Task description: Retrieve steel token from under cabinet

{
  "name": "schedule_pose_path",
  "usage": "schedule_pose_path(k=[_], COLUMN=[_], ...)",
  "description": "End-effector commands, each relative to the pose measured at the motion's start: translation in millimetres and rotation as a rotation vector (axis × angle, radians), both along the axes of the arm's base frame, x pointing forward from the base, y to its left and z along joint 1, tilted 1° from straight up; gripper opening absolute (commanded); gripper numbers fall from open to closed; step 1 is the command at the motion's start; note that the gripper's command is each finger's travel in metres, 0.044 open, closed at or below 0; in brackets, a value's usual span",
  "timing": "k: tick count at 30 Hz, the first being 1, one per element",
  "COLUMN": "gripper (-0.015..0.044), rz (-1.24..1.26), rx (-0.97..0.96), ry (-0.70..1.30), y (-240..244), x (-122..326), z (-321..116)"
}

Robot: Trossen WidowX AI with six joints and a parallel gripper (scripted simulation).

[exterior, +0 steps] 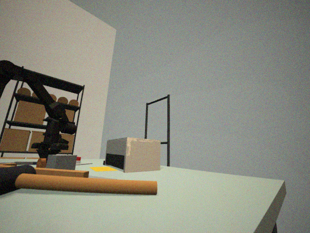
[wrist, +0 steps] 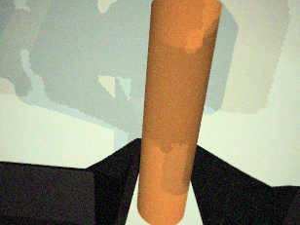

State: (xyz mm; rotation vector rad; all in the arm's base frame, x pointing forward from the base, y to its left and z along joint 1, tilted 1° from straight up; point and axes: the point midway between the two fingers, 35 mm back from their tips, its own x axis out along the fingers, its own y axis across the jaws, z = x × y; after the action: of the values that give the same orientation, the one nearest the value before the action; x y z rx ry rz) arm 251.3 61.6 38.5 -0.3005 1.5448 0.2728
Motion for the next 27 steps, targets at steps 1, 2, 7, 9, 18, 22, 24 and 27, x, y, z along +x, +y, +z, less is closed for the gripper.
schedule_pose_path(k=[1,2,7,9,18,22,24,27], gripper=[0.0000,0.0000,0.0000,0.0000,0.0000,0.0000,0.0000,0.0000], rz=[0.007,0.007,0.007,0.007,0.007,0.007,0.007,0.007], rx=[0.005,0.005,0.005,0.006,0.006,0.007,0.007,0.007], ry=[-0.003,-0.003,-0.003,-0.003,-0.003,-0.003,-0.003,-0.003], y=[6,7,13,15,23,26,27,30], x=[1,0,0,0,-1,-1,-1,-1], z=[1,1,1,1,1,1,1,1])
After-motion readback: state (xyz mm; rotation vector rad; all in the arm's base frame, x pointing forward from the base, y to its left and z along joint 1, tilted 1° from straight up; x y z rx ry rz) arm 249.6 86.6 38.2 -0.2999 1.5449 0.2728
